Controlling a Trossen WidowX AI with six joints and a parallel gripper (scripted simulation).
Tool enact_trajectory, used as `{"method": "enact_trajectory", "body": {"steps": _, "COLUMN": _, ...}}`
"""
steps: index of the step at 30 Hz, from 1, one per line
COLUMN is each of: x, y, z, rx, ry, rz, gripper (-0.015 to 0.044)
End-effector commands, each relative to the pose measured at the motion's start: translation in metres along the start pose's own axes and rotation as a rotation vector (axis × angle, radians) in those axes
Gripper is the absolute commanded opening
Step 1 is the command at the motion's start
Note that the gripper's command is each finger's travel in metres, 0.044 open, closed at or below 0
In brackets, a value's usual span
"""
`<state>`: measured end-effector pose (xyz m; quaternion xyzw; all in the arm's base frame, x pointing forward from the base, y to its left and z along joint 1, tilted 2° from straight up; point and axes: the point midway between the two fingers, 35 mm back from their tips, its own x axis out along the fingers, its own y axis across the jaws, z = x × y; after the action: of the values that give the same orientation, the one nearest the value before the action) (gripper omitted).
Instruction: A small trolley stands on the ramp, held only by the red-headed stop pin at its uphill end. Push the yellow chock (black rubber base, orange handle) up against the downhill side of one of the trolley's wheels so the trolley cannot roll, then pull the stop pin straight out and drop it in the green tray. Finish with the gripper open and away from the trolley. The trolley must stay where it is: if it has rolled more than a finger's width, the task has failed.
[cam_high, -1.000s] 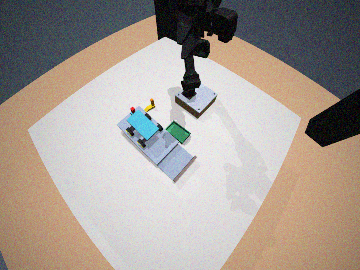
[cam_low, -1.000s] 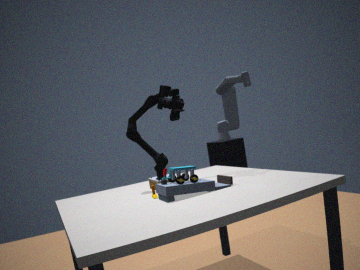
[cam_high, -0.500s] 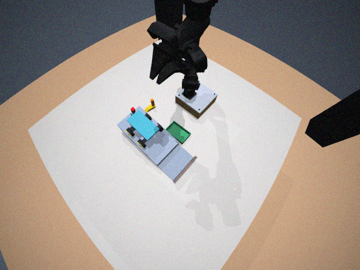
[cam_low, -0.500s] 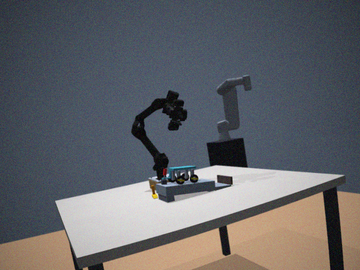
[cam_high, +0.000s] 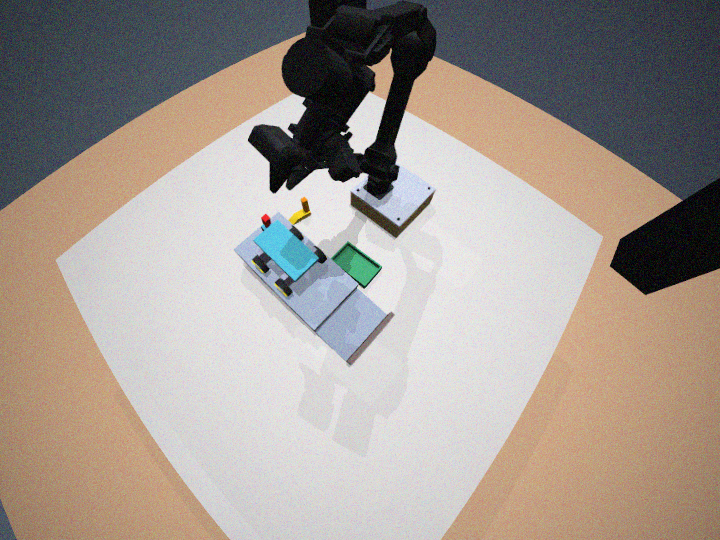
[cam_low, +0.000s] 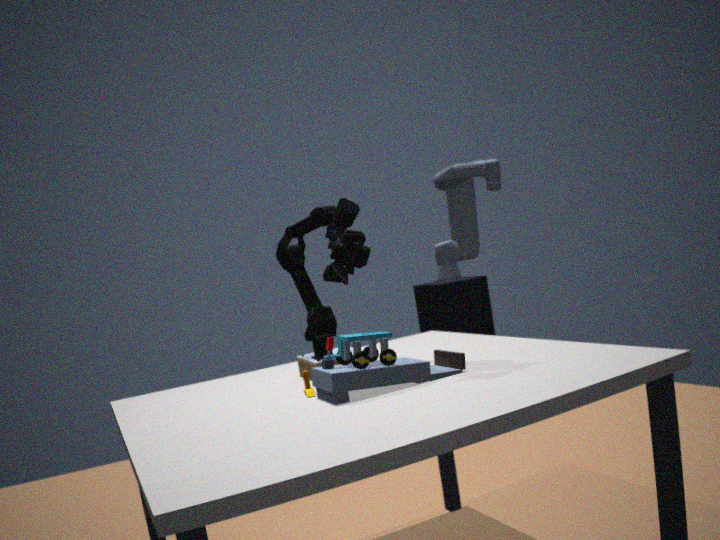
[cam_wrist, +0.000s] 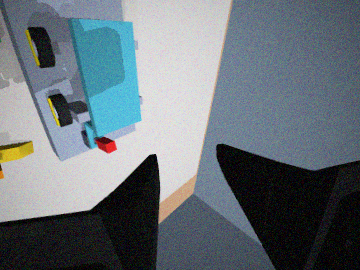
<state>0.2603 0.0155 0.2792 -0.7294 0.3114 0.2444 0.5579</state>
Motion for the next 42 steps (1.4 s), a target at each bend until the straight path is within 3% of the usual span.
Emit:
{"method": "enact_trajectory", "body": {"steps": 1, "x": 0.023, "y": 0.02, "z": -0.011, "rx": -0.01, "ry": 0.016, "rz": 0.11, "gripper": 0.019}}
{"method": "enact_trajectory", "body": {"steps": 14, "x": 0.069, "y": 0.088, "z": -0.053, "rx": 0.044, "ry": 0.005, "rz": 0.404, "gripper": 0.019}}
{"method": "enact_trajectory", "body": {"steps": 27, "x": 0.089, "y": 0.165, "z": -0.082, "rx": 0.186, "ry": -0.097, "rz": 0.641, "gripper": 0.019}}
{"method": "enact_trajectory", "body": {"steps": 34, "x": 0.09, "y": 0.202, "z": -0.088, "rx": 0.285, "ry": -0.171, "rz": 0.723, "gripper": 0.019}}
{"method": "enact_trajectory", "body": {"steps": 42, "x": 0.095, "y": 0.207, "z": -0.087, "rx": 0.288, "ry": -0.173, "rz": 0.725, "gripper": 0.019}}
